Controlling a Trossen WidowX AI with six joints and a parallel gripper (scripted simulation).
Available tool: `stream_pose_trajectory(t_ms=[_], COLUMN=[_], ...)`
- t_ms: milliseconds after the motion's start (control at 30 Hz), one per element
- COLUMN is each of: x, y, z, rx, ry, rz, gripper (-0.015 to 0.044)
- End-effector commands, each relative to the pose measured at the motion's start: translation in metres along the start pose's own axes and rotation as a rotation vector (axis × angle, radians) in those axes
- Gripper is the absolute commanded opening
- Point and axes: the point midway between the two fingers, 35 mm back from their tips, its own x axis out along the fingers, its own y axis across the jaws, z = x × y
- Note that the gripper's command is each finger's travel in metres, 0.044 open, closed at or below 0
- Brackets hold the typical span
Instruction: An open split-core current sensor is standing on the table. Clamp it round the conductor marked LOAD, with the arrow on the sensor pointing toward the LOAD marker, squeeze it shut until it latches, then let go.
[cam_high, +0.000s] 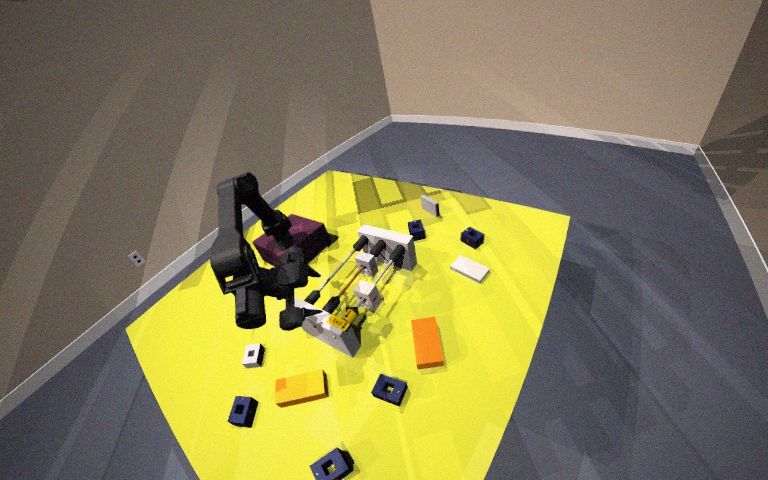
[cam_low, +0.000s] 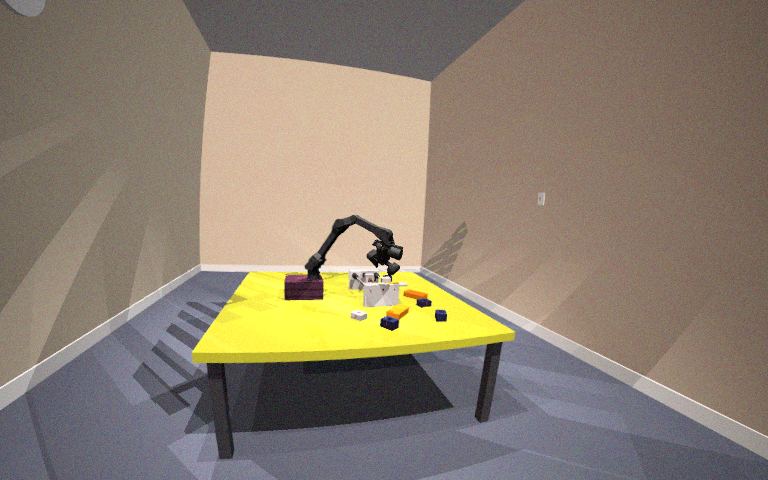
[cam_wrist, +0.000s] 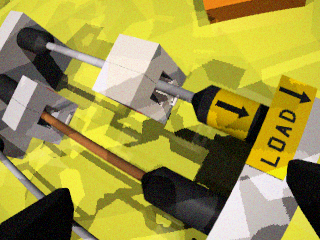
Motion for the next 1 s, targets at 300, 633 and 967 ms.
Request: stream_pose_trajectory(t_ms=[300, 633, 967], x=[-0.0198, -0.0181, -0.012], y=[-0.0057, -0.0061, -0.0039], z=[-0.0218, -0.0181, -0.0136], rx=[-0.529, -0.449, -0.332], ry=[-0.19, -0.156, -0.113], rz=[-0.035, -0.026, -0.005], gripper=[0.044, 0.044, 0.044])
